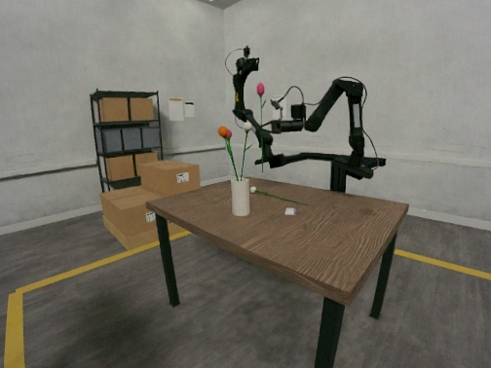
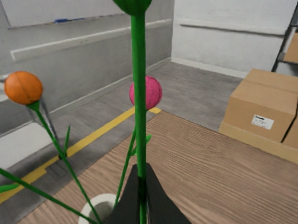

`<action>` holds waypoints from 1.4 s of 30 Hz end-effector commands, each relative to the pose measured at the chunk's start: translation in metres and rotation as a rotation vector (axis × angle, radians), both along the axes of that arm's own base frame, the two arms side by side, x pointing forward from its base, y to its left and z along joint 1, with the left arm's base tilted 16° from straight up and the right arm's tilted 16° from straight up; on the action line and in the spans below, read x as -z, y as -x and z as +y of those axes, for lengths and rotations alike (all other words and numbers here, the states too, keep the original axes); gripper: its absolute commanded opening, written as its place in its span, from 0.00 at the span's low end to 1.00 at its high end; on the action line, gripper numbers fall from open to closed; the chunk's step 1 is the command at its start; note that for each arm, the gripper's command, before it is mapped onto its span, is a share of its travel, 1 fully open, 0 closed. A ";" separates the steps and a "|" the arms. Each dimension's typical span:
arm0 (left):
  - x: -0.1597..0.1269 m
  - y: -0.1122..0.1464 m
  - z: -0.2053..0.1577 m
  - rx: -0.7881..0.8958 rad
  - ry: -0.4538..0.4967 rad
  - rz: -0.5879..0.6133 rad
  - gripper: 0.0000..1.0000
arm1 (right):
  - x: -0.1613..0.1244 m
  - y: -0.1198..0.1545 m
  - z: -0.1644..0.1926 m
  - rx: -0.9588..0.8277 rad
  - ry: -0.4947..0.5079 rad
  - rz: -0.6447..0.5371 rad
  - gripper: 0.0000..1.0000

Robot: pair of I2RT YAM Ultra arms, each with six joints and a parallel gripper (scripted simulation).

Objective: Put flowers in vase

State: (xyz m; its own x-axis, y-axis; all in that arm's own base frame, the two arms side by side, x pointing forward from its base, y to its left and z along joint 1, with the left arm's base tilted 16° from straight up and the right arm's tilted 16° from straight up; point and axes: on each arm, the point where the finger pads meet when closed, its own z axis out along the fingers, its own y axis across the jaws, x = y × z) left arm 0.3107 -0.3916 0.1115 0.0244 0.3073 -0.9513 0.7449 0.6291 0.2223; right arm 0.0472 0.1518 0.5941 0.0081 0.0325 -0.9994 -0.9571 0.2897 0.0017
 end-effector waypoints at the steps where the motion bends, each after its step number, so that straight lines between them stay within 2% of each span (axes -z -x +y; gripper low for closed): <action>1: -0.015 -0.014 -0.011 0.001 0.029 -0.025 0.00 | 0.005 0.005 0.007 -0.026 0.043 0.014 0.30; 11: -0.019 -0.045 -0.018 -0.029 0.032 -0.038 0.00 | 0.004 0.007 0.007 -0.037 0.045 0.014 0.30; 17: -0.028 -0.039 -0.026 -0.013 0.052 -0.051 0.00 | 0.003 0.007 0.005 -0.038 0.042 0.013 0.30; 19: -0.015 -0.047 -0.023 -0.028 0.030 -0.037 0.00 | 0.003 0.007 0.005 -0.038 0.042 0.013 0.30; 22: -0.017 -0.053 -0.019 -0.041 0.035 -0.037 0.00 | 0.003 0.007 0.005 -0.038 0.042 0.013 0.30; 23: -0.026 -0.053 -0.023 -0.038 0.044 -0.051 0.00 | 0.003 0.007 0.005 -0.035 0.042 0.013 0.30; 25: -0.016 -0.062 -0.023 -0.048 0.029 -0.041 0.00 | 0.003 0.007 0.005 -0.037 0.042 0.013 0.30; 31: -0.019 -0.086 -0.029 -0.071 0.033 -0.050 0.00 | 0.003 0.007 0.005 -0.036 0.042 0.013 0.30; 40: -0.036 -0.083 -0.039 -0.063 0.062 -0.072 0.00 | 0.003 0.007 0.005 -0.034 0.042 0.013 0.30; 42: -0.018 -0.090 -0.035 -0.079 0.038 -0.056 0.00 | 0.003 0.007 0.005 -0.035 0.042 0.013 0.30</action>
